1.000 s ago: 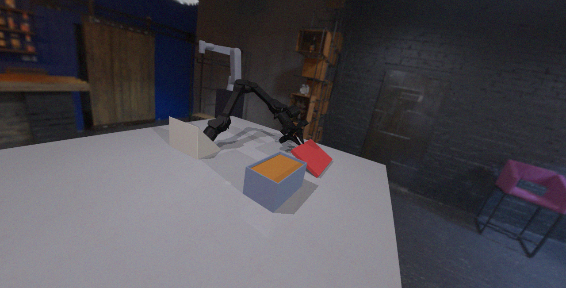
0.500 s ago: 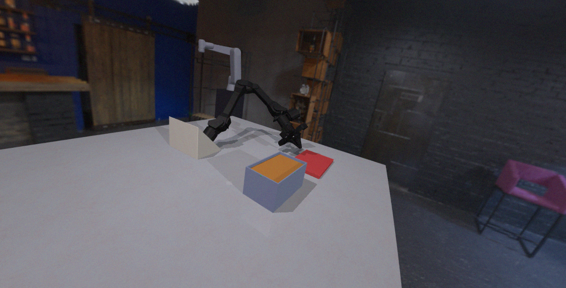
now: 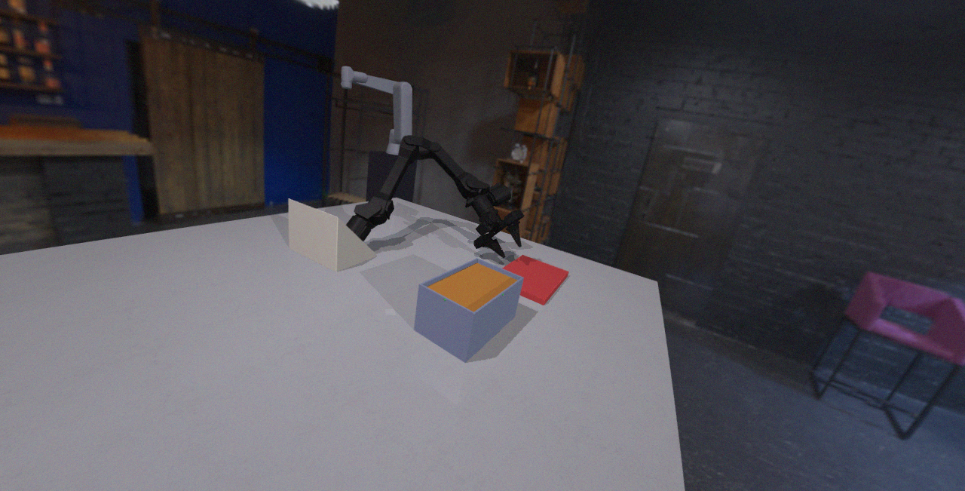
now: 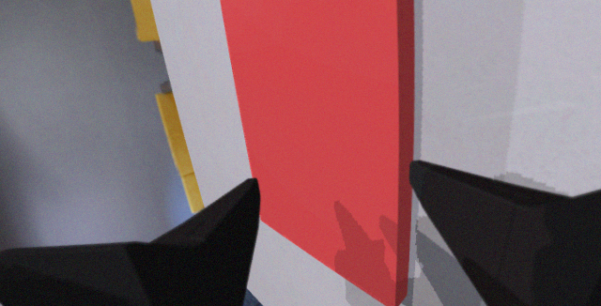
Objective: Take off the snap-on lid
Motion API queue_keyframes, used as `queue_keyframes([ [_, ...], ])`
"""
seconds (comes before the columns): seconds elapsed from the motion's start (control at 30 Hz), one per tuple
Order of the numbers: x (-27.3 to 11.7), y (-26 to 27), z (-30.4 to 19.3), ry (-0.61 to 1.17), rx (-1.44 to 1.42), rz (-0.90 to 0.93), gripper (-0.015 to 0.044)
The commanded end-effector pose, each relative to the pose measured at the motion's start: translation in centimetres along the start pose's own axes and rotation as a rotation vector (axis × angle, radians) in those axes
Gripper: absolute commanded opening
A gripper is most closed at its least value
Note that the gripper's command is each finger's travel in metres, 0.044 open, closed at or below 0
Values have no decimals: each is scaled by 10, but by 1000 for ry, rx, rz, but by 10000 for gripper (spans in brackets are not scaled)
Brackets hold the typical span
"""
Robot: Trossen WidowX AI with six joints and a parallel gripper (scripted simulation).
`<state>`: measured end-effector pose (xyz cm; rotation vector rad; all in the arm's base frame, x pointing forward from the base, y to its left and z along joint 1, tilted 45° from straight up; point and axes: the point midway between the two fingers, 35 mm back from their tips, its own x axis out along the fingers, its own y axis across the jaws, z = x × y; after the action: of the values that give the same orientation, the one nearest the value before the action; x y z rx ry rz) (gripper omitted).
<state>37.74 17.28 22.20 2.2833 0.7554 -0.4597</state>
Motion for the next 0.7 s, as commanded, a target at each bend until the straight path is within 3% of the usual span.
queue_keyframes([
  [0.0, -6, -6, 1, -5, 4, 2, 433],
  [0.67, -37, -31, 1, -5, 5, 1, 440],
])
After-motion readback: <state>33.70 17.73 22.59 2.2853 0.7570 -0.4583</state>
